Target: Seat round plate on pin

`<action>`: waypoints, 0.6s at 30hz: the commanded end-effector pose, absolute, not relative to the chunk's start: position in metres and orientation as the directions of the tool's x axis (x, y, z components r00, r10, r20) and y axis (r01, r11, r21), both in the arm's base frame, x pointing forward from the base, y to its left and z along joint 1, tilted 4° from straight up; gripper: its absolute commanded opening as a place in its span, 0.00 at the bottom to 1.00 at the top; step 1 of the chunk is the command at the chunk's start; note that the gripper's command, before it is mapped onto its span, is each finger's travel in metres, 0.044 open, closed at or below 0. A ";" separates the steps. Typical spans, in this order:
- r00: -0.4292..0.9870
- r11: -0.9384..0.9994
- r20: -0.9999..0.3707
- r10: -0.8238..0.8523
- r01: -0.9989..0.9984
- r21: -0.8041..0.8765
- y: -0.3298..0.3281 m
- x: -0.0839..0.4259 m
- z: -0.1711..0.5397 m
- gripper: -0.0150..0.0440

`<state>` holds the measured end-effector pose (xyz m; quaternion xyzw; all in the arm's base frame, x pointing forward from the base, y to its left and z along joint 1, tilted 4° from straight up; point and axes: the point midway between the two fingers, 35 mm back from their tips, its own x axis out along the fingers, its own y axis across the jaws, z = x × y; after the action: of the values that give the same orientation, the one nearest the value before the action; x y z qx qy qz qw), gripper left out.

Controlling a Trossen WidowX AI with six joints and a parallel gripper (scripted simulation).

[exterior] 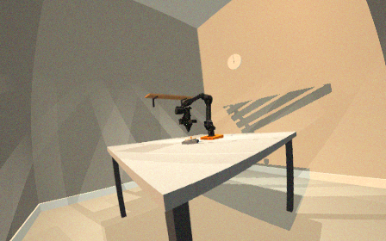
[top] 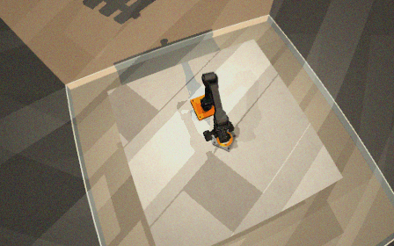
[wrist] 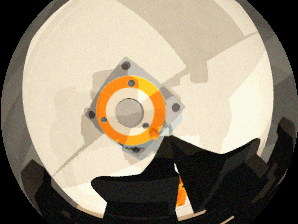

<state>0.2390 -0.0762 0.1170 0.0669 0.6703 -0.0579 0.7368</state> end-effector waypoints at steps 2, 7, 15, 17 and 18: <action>0.081 0.985 -0.997 0.003 0.171 0.017 -0.077 0.238 0.100 0.25; 0.081 0.985 -0.997 0.003 0.171 0.017 -0.077 0.240 0.076 0.25; 0.081 0.985 -0.997 0.003 0.171 0.017 -0.076 0.238 0.068 0.25; 0.081 0.985 -0.997 0.004 0.171 0.017 -0.074 0.237 0.068 0.25; 0.081 0.985 -0.997 0.004 0.171 0.018 -0.074 0.236 0.068 0.25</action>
<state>0.2391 -0.0750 0.0703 0.0658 0.6740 -0.0552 0.7337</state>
